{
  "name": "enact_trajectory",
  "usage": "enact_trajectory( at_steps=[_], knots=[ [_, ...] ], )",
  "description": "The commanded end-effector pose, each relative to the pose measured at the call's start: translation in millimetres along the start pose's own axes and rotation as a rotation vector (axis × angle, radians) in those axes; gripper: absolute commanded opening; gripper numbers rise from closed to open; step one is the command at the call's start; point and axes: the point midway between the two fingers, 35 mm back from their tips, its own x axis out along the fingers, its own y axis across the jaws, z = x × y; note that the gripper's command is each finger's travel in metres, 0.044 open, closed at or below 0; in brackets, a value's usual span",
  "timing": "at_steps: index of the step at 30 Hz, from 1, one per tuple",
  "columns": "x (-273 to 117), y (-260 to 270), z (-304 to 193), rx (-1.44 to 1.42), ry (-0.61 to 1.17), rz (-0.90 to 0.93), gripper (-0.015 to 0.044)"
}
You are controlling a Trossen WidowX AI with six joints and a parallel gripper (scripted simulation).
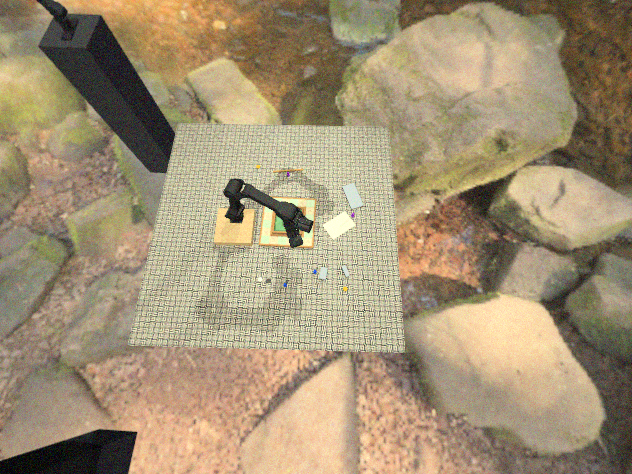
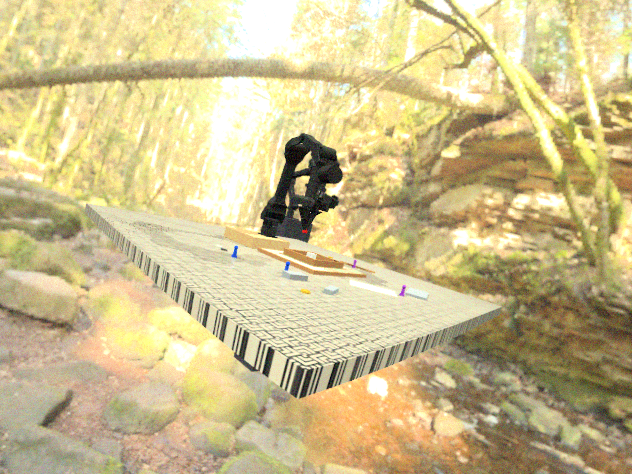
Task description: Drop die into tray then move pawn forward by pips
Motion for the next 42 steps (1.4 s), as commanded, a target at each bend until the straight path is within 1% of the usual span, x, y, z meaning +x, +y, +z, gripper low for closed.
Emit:
enact_trajectory(
  at_steps=[1, 14, 20, 27, 34, 42],
  knots=[
    [9, -8, 18, 0.002, -0.005, -0.006, 0.0],
    [46, -23, 69, 0.002, -0.009, -0.007, 0.0],
    [52, -24, 70, 0.002, -0.009, -0.007, 0.0],
    [81, -24, 70, 0.002, -0.009, -0.007, 0.0],
    [84, -24, 70, 0.002, -0.009, -0.007, 0.0],
    [95, -24, 70, 0.002, -0.009, -0.007, 0.0]
  ],
)
